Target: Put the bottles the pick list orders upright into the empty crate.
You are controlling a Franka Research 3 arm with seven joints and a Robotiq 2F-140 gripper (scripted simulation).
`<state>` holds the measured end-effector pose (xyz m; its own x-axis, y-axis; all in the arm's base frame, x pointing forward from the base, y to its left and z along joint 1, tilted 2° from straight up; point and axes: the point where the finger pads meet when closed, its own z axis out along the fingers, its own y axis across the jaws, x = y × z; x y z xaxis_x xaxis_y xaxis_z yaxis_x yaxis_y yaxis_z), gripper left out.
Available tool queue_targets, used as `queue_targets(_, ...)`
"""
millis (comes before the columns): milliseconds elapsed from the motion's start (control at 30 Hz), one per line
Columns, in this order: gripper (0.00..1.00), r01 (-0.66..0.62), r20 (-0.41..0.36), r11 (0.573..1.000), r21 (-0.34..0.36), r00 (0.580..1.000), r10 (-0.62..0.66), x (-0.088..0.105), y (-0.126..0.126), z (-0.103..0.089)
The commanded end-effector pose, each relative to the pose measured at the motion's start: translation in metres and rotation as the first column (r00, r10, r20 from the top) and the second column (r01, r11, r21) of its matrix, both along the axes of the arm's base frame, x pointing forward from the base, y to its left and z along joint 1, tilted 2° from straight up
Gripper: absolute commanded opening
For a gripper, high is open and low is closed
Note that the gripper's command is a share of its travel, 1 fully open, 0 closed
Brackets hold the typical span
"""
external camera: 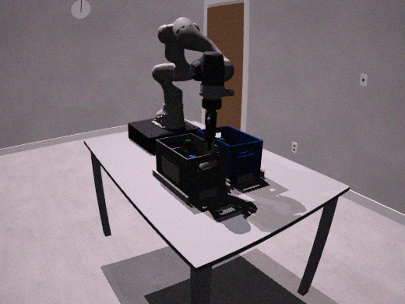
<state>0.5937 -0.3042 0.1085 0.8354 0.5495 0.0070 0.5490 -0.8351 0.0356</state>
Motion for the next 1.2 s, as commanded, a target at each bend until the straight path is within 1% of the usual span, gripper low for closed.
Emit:
queue_targets(0,0.0,0.001,0.006,1.0,-0.003,1.0,-0.001,0.002,-0.001,0.013)
queue_targets(100,0.0,0.001,0.006,1.0,-0.003,1.0,-0.001,0.002,-0.001,0.018)
queue_targets(167,0.0,0.001,0.006,1.0,-0.003,1.0,-0.001,0.002,-0.001,0.018)
queue_targets(667,0.0,0.001,0.006,1.0,-0.003,1.0,-0.001,0.001,0.0,0.043)
queue_targets(733,0.0,0.001,0.006,1.0,-0.003,1.0,-0.001,0.001,0.0,0.043)
queue_targets(1167,0.0,0.001,0.006,1.0,-0.003,1.0,-0.001,0.0,0.001,0.065)
